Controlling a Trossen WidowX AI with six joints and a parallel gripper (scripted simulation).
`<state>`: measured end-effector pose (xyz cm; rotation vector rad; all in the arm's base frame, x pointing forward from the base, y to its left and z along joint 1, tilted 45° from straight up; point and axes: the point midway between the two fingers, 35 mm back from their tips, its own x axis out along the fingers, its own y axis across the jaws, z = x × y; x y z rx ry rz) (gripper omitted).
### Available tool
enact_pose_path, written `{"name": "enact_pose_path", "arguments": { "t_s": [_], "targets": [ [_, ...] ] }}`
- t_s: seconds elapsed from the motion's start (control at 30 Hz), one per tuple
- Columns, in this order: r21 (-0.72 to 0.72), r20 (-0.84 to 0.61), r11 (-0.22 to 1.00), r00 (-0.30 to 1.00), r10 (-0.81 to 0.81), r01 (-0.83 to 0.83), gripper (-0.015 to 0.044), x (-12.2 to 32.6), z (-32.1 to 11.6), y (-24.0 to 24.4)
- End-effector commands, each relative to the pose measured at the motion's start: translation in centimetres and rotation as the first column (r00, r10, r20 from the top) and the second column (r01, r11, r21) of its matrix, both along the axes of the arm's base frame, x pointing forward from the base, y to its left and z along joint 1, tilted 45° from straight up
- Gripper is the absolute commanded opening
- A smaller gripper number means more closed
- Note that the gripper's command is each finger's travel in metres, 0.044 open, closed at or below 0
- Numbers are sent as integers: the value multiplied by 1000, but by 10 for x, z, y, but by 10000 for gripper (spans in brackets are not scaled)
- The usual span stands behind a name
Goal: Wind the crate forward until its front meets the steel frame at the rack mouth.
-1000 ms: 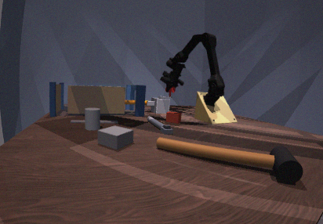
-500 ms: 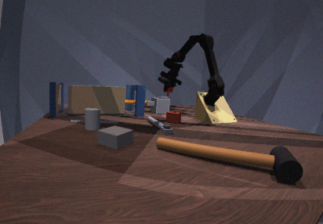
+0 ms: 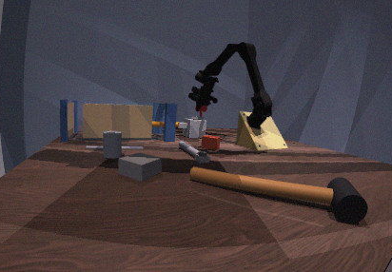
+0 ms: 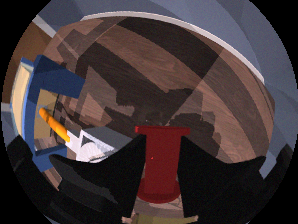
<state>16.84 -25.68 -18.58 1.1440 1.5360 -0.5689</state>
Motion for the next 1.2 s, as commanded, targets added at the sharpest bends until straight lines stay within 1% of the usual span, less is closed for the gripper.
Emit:
{"name": "enact_pose_path", "arguments": {
  "t_s": [0.0,0.73,1.17],
  "targets": [
    [-17,47,1000,999,15,-15,0,25,-7,-3],
    [-17,50,1000,999,15,-15,0,61,-12,-3],
    [-17,51,1000,999,15,-15,0,68,-13,-2]
  ]
}}
